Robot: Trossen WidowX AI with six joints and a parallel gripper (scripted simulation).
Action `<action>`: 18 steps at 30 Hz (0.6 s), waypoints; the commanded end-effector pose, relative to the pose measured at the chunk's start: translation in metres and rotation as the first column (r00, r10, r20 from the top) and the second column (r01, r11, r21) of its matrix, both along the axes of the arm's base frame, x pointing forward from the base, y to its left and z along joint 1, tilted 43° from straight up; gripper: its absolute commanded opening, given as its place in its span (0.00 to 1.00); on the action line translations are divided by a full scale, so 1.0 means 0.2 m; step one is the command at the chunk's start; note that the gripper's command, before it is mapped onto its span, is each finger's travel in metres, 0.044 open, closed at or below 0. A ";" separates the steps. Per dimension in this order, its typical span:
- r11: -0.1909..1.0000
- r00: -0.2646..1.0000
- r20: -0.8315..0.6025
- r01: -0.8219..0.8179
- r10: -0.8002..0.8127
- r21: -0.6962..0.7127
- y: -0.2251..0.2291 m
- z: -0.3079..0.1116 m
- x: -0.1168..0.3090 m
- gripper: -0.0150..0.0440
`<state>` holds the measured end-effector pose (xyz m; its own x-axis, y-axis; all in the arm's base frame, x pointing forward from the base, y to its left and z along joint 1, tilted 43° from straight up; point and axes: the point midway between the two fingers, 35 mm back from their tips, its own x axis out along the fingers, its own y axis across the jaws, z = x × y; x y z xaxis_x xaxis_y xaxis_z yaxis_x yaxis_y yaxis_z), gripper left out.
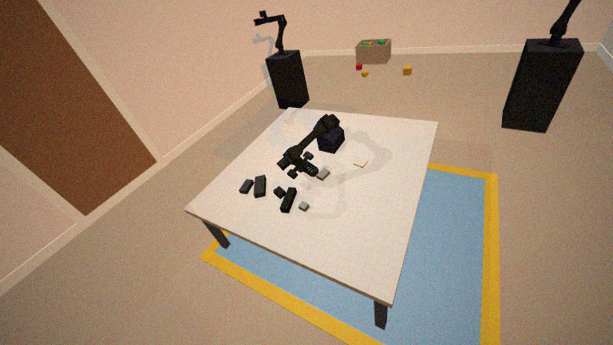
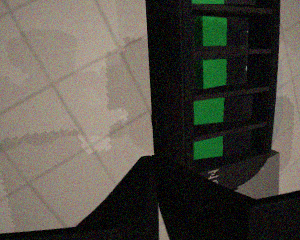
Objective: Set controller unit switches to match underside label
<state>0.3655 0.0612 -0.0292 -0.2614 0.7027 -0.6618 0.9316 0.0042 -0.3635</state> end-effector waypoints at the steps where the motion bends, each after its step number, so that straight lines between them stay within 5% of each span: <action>1: 0.999 0.998 -0.041 0.042 -0.042 0.009 0.00 0.02 0.01 0.25; 18: 0.994 0.994 0.040 0.105 -0.104 -0.020 -0.07 -0.05 -0.10 0.25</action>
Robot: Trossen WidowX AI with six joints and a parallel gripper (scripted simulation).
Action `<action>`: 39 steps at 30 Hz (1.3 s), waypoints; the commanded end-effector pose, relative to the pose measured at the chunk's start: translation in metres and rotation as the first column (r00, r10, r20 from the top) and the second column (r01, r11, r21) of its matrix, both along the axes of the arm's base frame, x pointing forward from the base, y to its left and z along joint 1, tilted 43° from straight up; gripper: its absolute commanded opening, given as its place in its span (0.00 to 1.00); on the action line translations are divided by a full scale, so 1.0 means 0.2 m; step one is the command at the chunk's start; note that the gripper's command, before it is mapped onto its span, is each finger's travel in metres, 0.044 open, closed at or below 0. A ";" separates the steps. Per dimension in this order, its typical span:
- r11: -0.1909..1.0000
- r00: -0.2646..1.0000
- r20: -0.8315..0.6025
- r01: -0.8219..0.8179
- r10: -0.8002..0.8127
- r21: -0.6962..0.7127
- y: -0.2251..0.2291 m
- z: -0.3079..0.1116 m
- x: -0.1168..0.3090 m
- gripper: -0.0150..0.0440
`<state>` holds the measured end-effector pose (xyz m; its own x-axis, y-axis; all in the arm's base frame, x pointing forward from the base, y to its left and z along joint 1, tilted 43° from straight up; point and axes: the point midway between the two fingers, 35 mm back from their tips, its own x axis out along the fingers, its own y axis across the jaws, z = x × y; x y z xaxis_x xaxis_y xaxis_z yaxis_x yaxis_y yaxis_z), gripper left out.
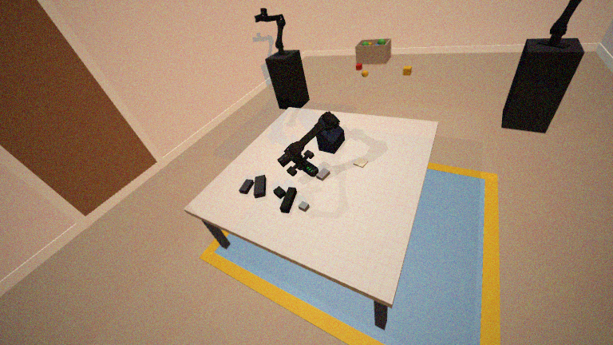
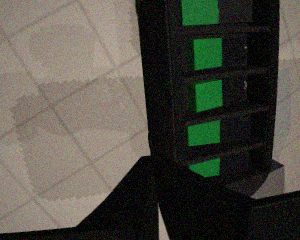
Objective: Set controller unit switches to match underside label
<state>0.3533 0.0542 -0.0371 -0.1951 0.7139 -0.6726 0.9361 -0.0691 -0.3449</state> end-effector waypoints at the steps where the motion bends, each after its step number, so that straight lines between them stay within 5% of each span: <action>1: 0.999 0.999 0.030 0.040 -0.039 -0.017 -0.04 -0.02 -0.05 0.25; 31: 0.929 0.888 0.345 0.357 -0.305 -0.097 -0.17 -0.15 -0.65 0.25; 39: 0.926 0.883 0.352 0.364 -0.310 -0.097 -0.17 -0.16 -0.67 0.25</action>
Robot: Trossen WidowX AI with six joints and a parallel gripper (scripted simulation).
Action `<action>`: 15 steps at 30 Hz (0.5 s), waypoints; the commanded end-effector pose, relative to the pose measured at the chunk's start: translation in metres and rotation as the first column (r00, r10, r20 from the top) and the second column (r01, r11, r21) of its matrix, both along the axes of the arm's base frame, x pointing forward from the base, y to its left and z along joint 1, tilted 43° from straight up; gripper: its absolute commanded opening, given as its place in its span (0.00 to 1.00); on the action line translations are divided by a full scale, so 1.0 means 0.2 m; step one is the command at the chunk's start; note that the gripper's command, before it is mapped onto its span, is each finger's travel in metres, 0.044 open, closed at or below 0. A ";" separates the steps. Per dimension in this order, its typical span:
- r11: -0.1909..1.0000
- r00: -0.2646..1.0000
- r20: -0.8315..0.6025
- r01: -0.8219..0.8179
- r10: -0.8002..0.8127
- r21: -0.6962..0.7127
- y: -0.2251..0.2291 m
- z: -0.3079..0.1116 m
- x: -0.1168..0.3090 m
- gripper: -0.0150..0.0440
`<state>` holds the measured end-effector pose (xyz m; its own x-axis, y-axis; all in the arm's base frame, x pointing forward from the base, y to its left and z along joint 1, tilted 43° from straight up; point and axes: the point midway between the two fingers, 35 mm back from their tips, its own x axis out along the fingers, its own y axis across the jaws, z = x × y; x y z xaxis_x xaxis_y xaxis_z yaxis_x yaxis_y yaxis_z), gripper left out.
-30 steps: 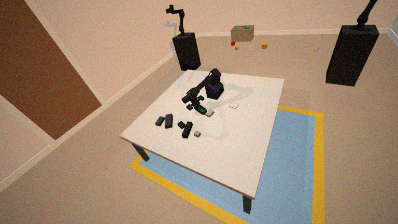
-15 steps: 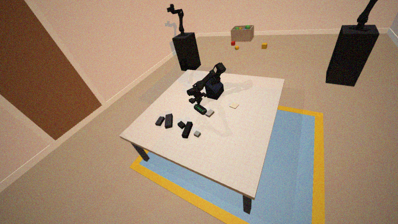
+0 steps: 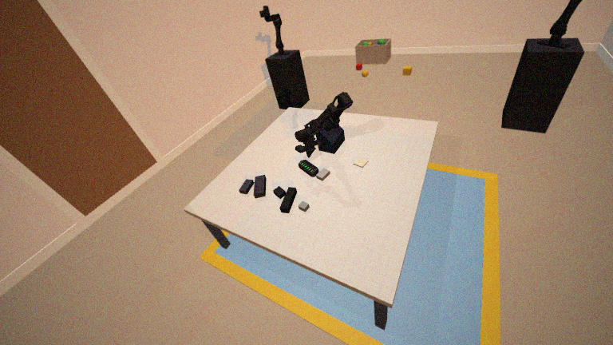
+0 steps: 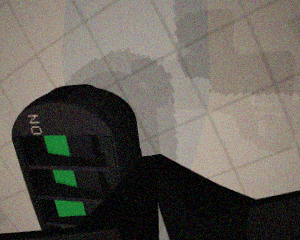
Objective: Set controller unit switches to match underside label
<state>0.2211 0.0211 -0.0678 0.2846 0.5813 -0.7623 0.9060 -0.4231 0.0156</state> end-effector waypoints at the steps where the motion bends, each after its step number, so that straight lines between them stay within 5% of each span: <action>1: 1.000 1.000 -0.001 0.006 -0.006 -0.003 0.00 0.00 -0.01 0.25; 15: 0.994 0.991 -0.091 -0.094 0.098 0.050 0.00 0.02 0.22 0.25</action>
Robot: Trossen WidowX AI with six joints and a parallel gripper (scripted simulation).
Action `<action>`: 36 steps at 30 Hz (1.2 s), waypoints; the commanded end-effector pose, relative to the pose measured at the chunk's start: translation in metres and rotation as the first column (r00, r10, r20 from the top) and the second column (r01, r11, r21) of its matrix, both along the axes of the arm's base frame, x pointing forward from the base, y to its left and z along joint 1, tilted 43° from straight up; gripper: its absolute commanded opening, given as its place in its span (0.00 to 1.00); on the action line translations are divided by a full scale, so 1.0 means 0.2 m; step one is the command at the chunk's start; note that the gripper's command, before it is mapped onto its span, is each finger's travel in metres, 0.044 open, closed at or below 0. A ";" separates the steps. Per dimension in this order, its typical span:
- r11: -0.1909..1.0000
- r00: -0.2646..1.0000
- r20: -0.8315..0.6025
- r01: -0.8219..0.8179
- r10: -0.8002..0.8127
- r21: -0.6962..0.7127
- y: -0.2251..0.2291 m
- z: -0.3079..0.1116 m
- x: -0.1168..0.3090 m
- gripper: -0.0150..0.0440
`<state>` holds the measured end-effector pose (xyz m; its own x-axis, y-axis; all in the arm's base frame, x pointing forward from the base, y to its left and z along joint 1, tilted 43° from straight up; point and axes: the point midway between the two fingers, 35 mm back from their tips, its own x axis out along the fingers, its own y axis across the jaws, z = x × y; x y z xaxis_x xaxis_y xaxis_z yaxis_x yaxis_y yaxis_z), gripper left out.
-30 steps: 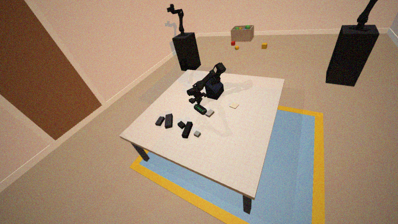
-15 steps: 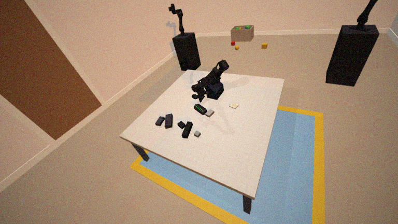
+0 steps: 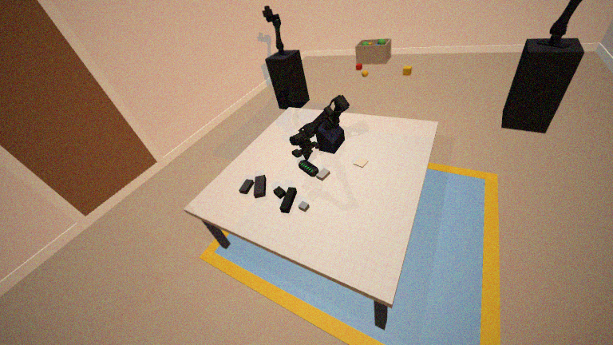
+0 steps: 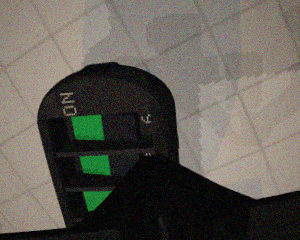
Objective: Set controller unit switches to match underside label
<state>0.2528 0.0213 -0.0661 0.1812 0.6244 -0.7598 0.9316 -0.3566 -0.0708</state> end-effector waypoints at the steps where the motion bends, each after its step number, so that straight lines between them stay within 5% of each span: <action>1: 0.999 0.999 -0.024 -0.035 0.035 0.017 0.00 0.01 0.08 0.25; 36: 0.942 0.903 -0.286 -0.273 0.321 0.194 0.20 0.21 0.57 0.25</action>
<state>0.3651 0.0637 -0.0255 -0.2628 0.7173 -0.6453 0.9139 -0.0293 -0.4048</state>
